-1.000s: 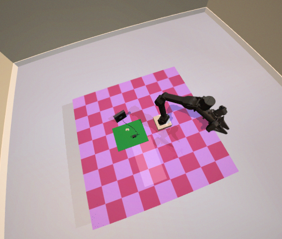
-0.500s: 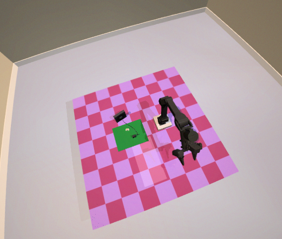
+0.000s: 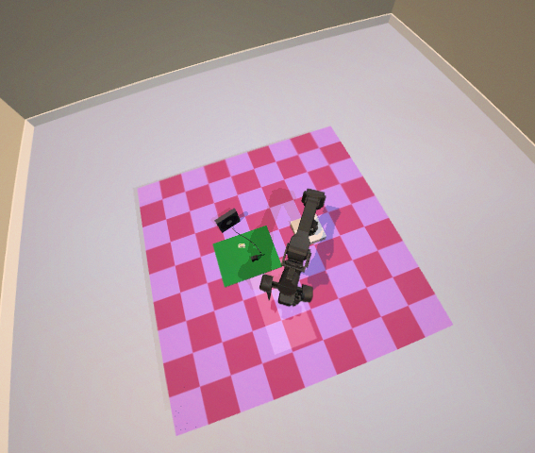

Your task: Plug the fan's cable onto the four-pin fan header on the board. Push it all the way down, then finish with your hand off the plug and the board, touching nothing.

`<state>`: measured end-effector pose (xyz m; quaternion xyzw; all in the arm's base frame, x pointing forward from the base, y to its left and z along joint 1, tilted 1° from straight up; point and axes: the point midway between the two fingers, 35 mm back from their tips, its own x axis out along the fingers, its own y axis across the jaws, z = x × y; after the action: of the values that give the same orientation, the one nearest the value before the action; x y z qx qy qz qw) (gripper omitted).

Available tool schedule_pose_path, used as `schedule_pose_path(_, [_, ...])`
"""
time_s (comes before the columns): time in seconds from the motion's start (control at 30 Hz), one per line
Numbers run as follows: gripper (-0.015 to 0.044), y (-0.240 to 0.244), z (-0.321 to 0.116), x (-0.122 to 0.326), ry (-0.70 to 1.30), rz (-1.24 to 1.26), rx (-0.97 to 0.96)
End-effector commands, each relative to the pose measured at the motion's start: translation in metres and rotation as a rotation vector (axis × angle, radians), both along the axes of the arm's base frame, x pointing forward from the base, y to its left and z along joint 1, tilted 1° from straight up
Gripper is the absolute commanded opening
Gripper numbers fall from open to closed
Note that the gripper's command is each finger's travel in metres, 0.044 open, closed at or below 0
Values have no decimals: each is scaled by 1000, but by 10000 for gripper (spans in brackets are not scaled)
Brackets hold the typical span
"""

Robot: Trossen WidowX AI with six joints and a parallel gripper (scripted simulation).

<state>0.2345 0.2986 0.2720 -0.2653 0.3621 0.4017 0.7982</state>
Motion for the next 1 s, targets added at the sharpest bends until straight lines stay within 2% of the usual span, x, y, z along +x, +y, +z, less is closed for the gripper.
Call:
schedule_pose_path(0.0, [440,-46,-26,34,112,-183,-62])
schedule_pose_path(0.2, [440,-141,-65,71,317,-513,-138])
schedule_pose_path(0.47, [440,-250,-101,74,606,-921,-178])
schedule_pose_path(0.73, [440,-257,-110,74,631,-951,-177])
schedule_pose_path(0.97, [440,-255,-184,78,631,-952,-177])
